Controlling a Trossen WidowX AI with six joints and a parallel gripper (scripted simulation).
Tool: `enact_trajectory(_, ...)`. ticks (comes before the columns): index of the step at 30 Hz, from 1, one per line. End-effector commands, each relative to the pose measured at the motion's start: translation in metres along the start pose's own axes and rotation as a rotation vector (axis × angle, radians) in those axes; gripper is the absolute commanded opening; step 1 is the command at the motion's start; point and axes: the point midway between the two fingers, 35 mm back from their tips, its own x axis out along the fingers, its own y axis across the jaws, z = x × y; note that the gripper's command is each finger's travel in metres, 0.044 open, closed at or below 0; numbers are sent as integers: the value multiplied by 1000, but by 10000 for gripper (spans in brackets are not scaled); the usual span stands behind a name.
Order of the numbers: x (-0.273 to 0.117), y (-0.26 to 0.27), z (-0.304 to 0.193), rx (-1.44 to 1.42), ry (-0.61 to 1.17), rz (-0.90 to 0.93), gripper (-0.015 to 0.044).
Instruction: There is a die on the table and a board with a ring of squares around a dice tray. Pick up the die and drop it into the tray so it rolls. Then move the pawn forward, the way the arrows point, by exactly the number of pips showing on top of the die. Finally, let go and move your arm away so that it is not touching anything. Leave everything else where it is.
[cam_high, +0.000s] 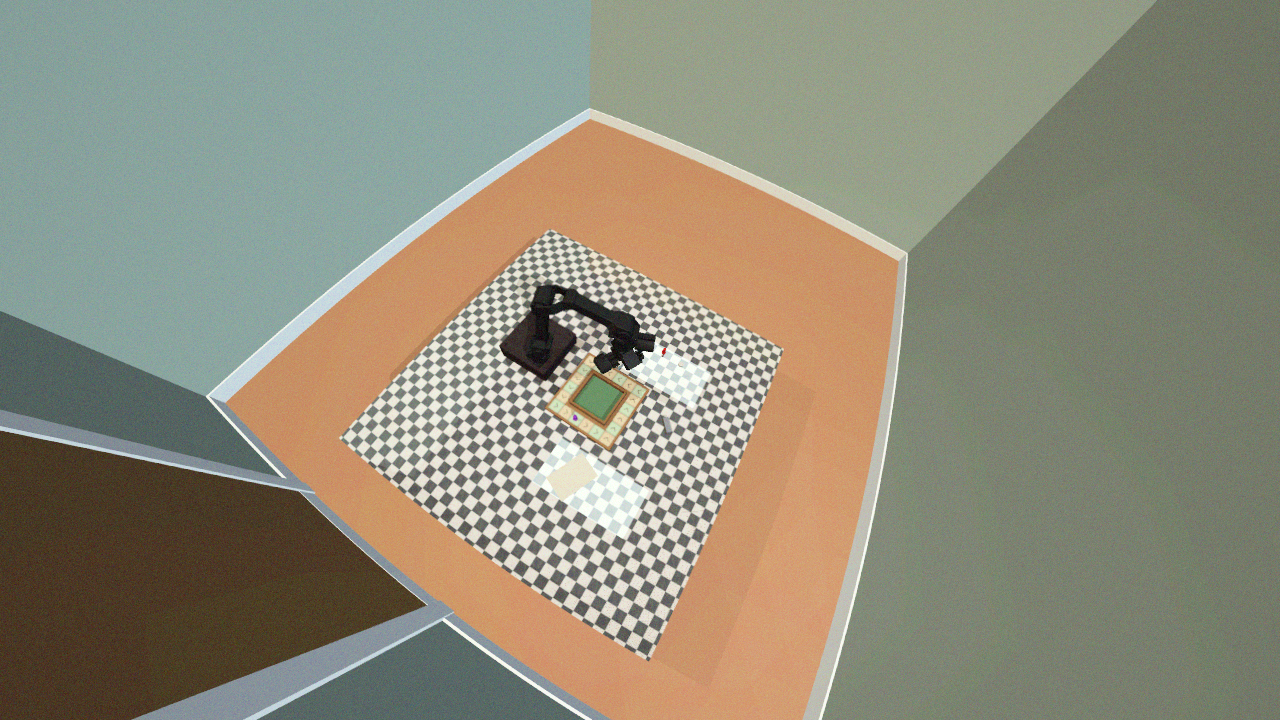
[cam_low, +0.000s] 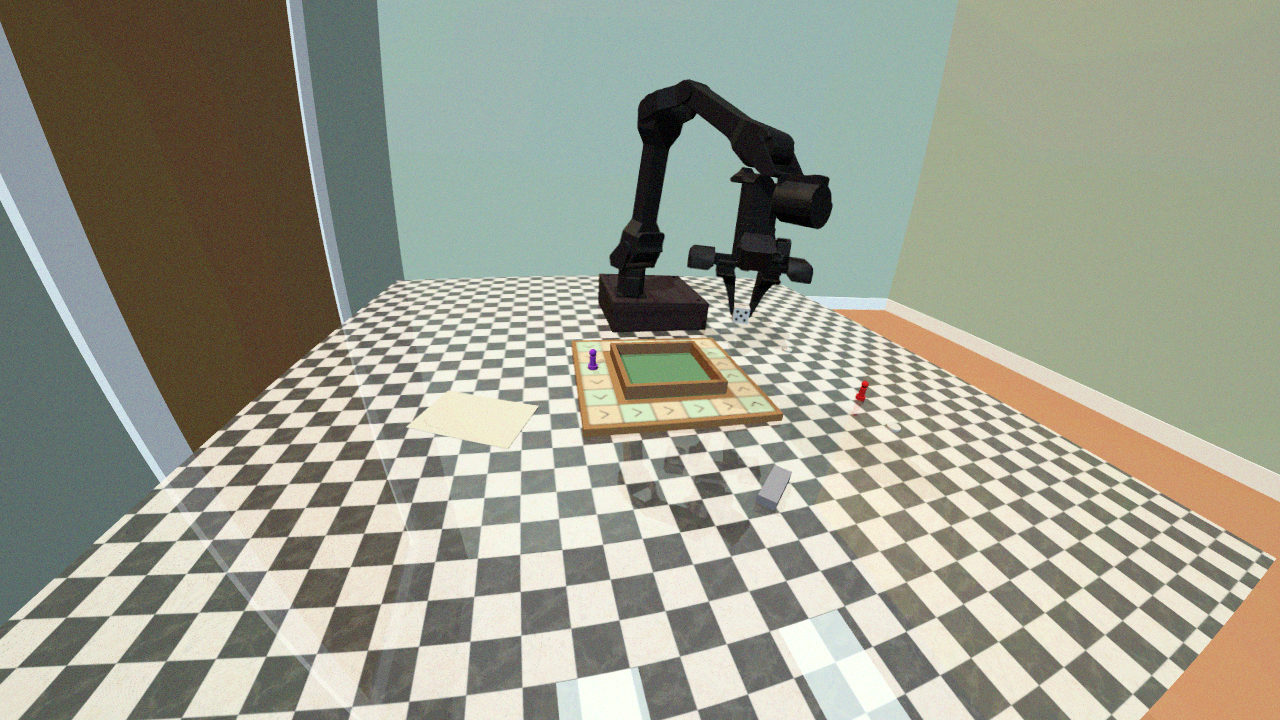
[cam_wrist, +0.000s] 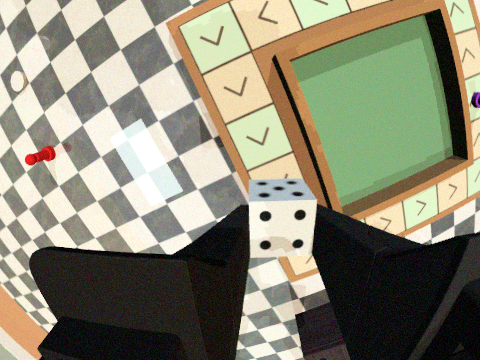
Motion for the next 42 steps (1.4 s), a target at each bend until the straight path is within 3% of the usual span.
enact_trajectory(1,2,-14,8,-59,-4,7,0)
enact_trajectory(21,23,-109,39,-408,-19,-7,0)
enact_trajectory(26,23,-112,40,-419,-25,-6,0)
enact_trajectory(42,34,-110,47,-410,-537,102,0)
